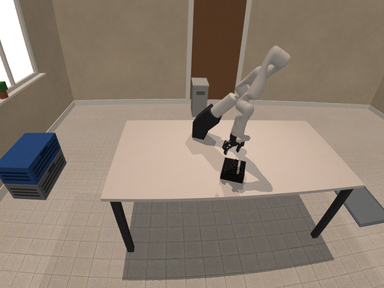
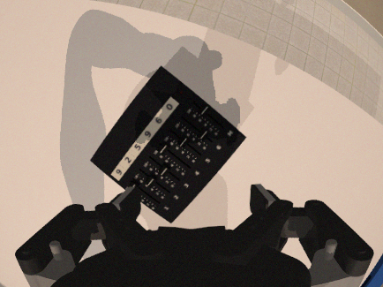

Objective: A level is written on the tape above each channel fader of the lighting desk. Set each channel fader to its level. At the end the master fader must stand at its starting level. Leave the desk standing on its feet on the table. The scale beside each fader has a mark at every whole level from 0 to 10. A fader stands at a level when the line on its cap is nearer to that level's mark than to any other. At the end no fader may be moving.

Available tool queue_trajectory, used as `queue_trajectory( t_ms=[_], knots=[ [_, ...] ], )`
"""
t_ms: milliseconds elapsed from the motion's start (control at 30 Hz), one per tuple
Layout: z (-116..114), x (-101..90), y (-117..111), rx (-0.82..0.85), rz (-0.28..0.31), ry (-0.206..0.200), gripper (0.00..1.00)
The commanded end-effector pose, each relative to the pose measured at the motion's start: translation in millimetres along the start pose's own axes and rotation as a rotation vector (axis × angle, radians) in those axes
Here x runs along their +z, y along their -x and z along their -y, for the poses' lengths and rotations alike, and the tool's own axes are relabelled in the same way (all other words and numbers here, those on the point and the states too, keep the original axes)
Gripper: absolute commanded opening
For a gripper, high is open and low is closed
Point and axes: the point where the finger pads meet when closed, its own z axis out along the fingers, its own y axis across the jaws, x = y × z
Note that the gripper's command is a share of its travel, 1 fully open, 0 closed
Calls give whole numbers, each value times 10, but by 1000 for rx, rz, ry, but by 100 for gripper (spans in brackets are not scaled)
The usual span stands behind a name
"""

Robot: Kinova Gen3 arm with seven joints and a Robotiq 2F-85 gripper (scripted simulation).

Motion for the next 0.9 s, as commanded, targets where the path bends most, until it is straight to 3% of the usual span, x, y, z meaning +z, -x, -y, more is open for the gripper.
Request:
queue_trajectory(
  t_ms=[0,333,867],
  knots=[
    [-43,69,53,-55,8,6,100],
    [-258,278,220,-396,63,58,100],
    [-467,475,400,-776,141,91,100]
  ],
)
